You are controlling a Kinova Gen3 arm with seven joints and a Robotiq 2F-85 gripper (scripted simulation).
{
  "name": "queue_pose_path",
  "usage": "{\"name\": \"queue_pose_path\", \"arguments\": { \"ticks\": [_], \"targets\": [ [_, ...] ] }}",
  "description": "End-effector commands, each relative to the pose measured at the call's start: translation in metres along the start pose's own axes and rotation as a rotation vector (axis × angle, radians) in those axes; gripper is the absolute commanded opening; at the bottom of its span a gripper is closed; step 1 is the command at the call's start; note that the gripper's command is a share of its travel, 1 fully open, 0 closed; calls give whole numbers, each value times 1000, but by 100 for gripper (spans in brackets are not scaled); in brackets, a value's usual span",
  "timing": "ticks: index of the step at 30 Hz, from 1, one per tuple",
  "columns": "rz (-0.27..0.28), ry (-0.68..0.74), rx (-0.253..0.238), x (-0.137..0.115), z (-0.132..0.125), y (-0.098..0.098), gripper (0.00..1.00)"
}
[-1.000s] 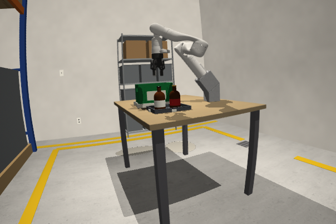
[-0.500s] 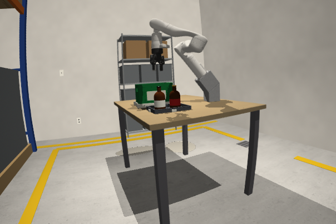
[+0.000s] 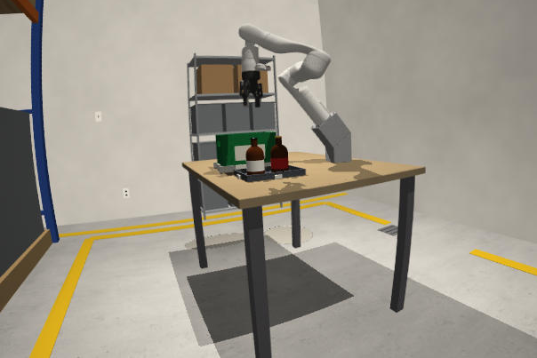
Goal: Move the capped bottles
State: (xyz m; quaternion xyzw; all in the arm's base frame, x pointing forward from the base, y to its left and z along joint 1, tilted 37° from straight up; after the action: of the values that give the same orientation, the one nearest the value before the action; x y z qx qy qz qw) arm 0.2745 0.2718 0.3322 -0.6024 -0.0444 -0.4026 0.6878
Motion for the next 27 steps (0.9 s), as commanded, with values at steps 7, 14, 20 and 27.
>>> {"name": "queue_pose_path", "arguments": {
  "ticks": [7, 14, 20, 27],
  "targets": [
    [5, -6, 6, -1, 1, -5, 100],
    [3, -3, 6, -1, 1, -3, 100],
    [3, -3, 6, -1, 1, -3, 100],
    [3, -3, 6, -1, 1, -3, 100]
  ]
}}
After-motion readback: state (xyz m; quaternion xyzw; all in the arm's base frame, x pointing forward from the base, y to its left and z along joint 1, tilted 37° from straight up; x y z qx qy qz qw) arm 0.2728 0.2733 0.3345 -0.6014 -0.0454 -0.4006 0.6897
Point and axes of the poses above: the point where the finger pads meet when closed, its own y axis out along the fingers, its own z axis across the jaws, x = y × z, the point moved 4 cm from there along -y, back along the fingers, and after that the axes turned 10 degrees about -y, right-handed, at the moved point
